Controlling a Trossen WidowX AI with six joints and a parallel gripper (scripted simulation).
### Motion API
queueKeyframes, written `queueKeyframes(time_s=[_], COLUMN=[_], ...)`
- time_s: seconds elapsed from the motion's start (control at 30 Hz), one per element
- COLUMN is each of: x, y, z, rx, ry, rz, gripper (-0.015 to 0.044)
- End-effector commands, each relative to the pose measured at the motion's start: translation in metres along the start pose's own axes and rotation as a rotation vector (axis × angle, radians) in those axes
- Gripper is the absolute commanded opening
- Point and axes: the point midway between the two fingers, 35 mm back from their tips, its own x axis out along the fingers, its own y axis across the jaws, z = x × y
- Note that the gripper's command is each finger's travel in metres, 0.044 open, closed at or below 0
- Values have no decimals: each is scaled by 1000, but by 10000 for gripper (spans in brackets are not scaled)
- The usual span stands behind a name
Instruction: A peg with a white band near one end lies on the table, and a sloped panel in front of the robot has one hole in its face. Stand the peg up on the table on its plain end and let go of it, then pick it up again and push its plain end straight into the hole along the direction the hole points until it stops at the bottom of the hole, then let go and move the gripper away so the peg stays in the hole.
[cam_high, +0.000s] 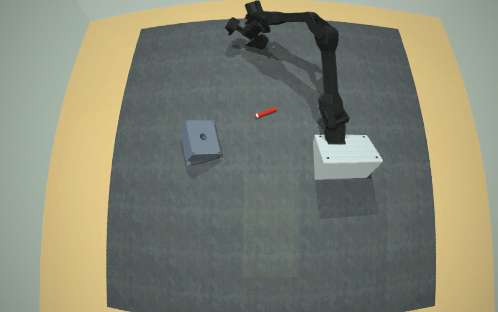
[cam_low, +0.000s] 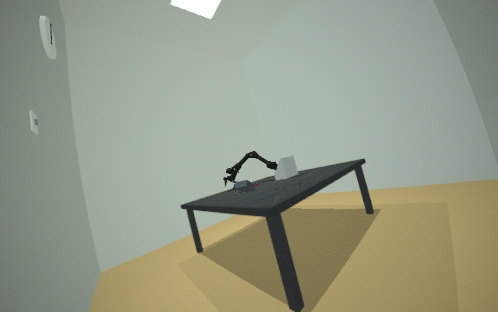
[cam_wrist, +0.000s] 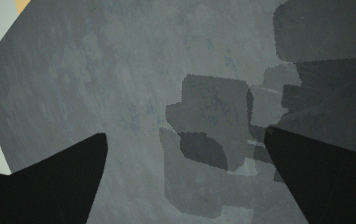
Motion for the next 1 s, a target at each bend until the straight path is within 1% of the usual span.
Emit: queueKeyframes(time_s=[0.0, 0.3, 0.57, 0.97], x=[0, -5, -13, -37], y=[-2, -7, -14, -29], z=[-29, -88, -128, -191], rx=[-89, -294, -464, -779], ry=[56, 177, 260, 401], rz=[-38, -107, -150, -203], gripper=[440, 440, 440, 440])
